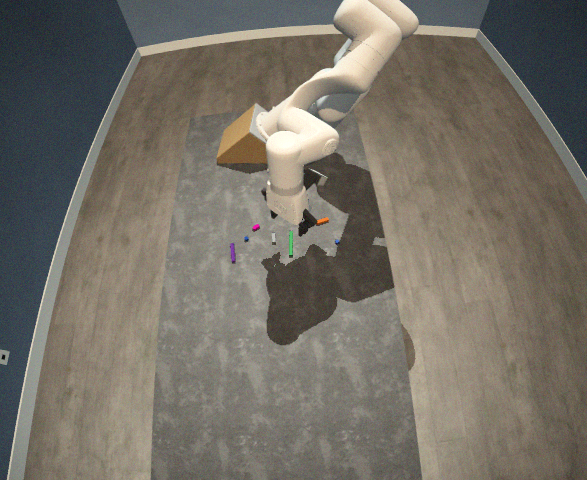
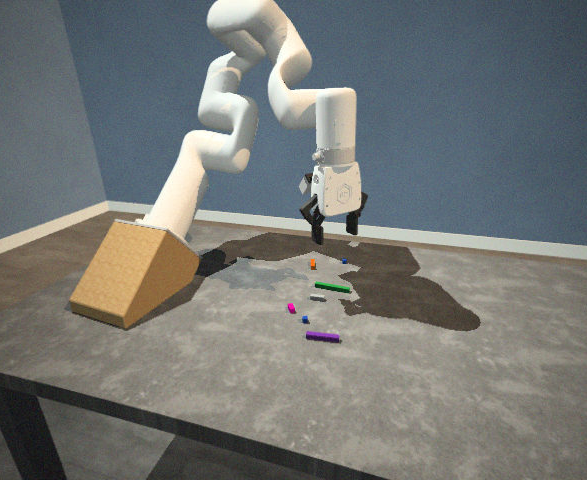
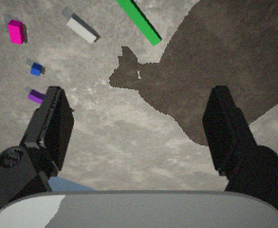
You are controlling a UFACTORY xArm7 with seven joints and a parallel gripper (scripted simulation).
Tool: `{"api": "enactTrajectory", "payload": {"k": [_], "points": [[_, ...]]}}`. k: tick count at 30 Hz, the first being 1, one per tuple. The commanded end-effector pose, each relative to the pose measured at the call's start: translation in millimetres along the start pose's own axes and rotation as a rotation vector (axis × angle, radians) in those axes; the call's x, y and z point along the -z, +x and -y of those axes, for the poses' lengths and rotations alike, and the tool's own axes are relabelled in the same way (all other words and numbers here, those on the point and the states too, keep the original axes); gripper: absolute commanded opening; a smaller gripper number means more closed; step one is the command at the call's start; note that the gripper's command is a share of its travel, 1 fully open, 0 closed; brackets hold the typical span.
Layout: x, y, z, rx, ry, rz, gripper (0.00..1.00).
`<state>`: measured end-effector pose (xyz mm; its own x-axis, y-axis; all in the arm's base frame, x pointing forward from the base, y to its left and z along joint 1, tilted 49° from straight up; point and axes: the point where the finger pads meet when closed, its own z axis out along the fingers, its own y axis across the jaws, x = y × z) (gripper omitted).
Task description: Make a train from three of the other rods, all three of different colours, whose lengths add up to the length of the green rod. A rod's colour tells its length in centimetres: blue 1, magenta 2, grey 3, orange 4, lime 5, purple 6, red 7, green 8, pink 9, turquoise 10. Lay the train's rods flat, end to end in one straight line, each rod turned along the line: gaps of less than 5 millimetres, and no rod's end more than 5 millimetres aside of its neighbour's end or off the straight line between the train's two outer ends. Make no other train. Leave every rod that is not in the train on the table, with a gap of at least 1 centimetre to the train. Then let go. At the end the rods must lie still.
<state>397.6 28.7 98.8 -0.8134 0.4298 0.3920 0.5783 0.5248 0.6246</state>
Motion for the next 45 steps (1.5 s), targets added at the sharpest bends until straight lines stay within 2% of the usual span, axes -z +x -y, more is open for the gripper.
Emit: {"api": "enactTrajectory", "payload": {"k": [1, 5, 7, 18, 29, 30, 45], "points": [[-6.8, -7.1, 11.3, 0.166, -0.005, -0.008, 1.0], [-10.7, -8.8, 16.2, 0.236, -0.004, -0.011, 1.0], [-18.1, -11.4, 24.8, 0.358, -0.004, -0.018, 1.0], [-43.1, -15.6, 49.8, 0.708, -0.006, -0.042, 1.0], [-48.5, -15.8, 54.6, 0.775, -0.008, -0.048, 1.0], [-48.5, -15.8, 54.6, 0.775, -0.008, -0.048, 0.24], [-48.5, -15.8, 54.6, 0.775, -0.008, -0.048, 0.24]]}}
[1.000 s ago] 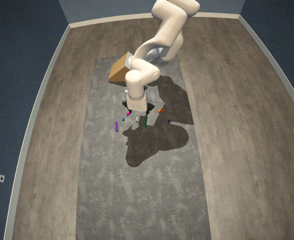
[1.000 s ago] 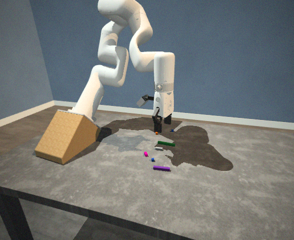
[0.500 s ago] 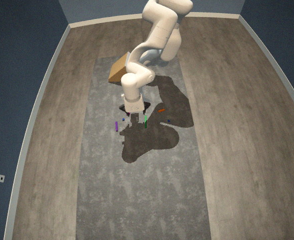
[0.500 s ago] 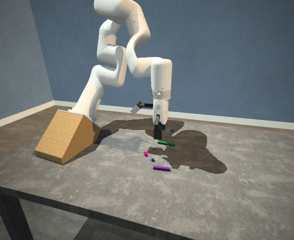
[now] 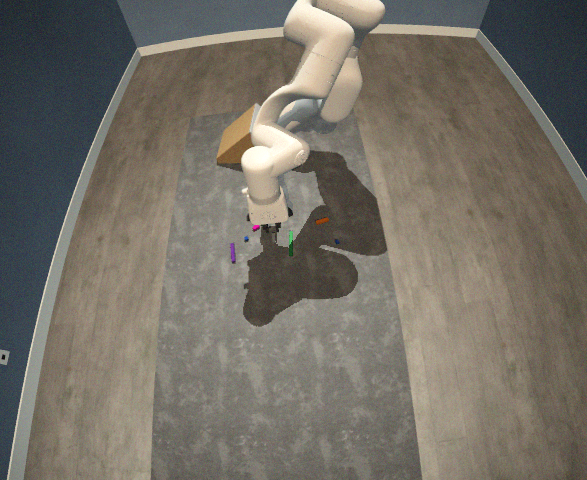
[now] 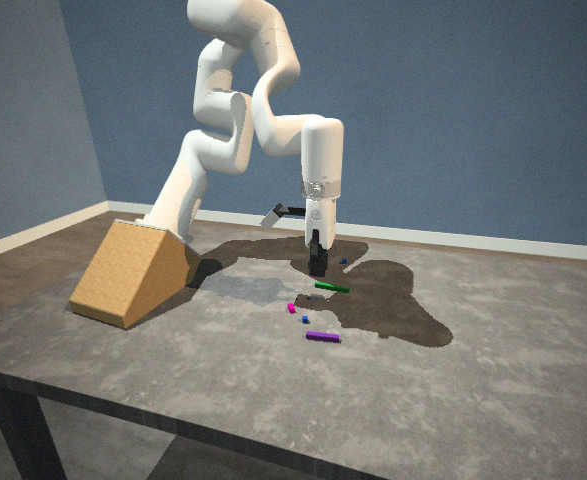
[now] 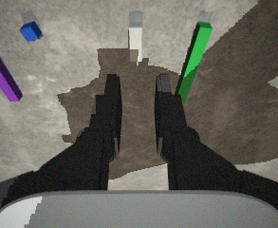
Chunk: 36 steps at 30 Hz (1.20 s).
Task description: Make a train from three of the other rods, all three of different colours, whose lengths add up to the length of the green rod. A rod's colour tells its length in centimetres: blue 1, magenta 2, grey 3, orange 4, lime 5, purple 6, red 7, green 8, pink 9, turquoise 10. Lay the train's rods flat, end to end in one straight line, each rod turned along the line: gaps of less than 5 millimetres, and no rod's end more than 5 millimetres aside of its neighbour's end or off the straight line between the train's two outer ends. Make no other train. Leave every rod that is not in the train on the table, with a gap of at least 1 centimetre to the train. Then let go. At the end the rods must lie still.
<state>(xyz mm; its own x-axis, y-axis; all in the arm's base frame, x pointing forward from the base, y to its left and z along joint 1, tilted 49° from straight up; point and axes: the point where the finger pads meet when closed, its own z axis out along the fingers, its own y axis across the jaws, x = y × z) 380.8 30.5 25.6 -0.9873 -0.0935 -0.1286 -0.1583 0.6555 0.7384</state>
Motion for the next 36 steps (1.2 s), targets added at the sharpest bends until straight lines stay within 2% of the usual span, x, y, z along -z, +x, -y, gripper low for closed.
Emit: {"api": "enactTrajectory", "payload": {"k": [1, 36], "points": [[1.3, -1.0, 1.1, -0.001, 0.002, 0.003, 0.24], [-5.1, -1.1, 1.2, 0.001, 0.0, 0.004, 0.24]]}}
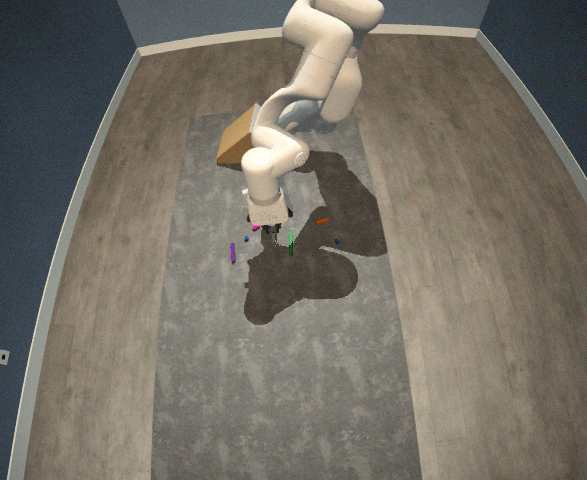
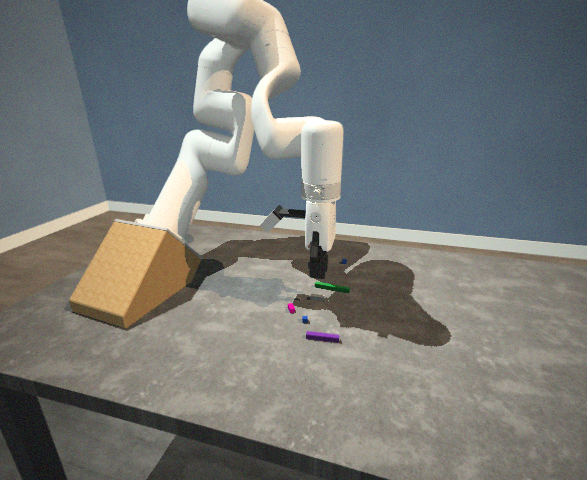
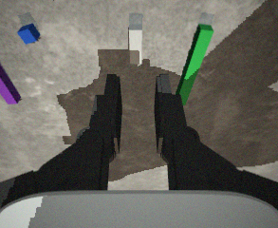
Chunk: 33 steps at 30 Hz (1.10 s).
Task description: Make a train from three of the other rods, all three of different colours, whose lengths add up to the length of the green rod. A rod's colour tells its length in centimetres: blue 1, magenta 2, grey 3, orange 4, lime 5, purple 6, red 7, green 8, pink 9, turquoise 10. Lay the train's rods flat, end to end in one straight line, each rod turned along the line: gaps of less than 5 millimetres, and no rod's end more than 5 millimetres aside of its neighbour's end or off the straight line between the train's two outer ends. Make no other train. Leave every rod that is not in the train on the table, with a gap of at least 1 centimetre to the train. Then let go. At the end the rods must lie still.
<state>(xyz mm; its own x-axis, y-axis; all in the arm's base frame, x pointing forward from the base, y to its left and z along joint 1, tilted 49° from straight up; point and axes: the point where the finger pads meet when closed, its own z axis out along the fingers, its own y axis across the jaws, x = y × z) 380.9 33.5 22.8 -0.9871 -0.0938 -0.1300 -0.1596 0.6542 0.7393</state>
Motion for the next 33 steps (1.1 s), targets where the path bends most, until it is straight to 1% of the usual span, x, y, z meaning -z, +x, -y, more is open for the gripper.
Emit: {"api": "enactTrajectory", "payload": {"k": [1, 9, 24, 33], "points": [[-2.0, -1.1, 1.1, 0.0, 0.002, 0.003, 0.24], [-9.5, -1.2, 1.2, 0.0, 0.002, 0.003, 0.24], [-32.4, -1.6, 1.6, 0.0, 0.002, 0.003, 0.24], [-40.5, -1.8, 1.8, 0.0, 0.002, 0.003, 0.24]]}}
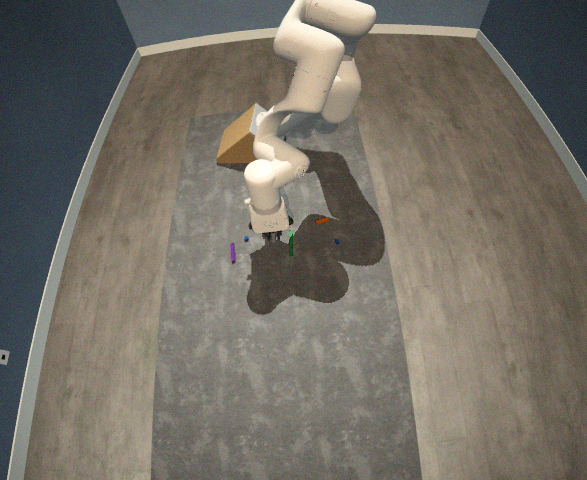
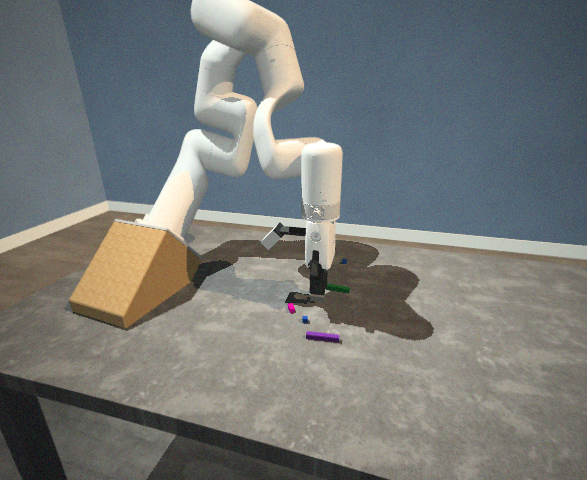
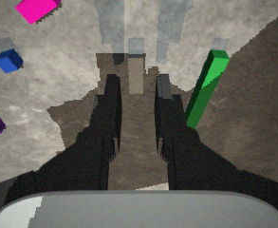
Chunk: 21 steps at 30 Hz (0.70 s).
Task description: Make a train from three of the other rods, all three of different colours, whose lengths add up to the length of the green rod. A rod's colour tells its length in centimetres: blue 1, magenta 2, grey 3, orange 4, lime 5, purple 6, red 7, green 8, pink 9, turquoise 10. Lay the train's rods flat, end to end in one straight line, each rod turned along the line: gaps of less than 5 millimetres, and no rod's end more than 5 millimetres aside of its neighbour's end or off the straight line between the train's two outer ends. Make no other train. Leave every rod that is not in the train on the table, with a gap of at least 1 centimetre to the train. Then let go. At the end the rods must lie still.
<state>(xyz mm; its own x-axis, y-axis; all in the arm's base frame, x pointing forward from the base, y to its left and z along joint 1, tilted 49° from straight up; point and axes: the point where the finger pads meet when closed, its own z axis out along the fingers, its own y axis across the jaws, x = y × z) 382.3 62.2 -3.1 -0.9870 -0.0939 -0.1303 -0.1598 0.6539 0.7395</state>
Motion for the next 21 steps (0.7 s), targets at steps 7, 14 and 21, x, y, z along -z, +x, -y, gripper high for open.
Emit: {"api": "enactTrajectory", "payload": {"k": [7, 14, 21], "points": [[-6.0, -1.2, 1.3, -0.001, 0.002, 0.003, 0.24], [-6.9, -1.3, 1.3, -0.001, 0.002, 0.003, 0.24], [-7.0, -1.3, 1.3, -0.001, 0.002, 0.003, 0.24]]}}
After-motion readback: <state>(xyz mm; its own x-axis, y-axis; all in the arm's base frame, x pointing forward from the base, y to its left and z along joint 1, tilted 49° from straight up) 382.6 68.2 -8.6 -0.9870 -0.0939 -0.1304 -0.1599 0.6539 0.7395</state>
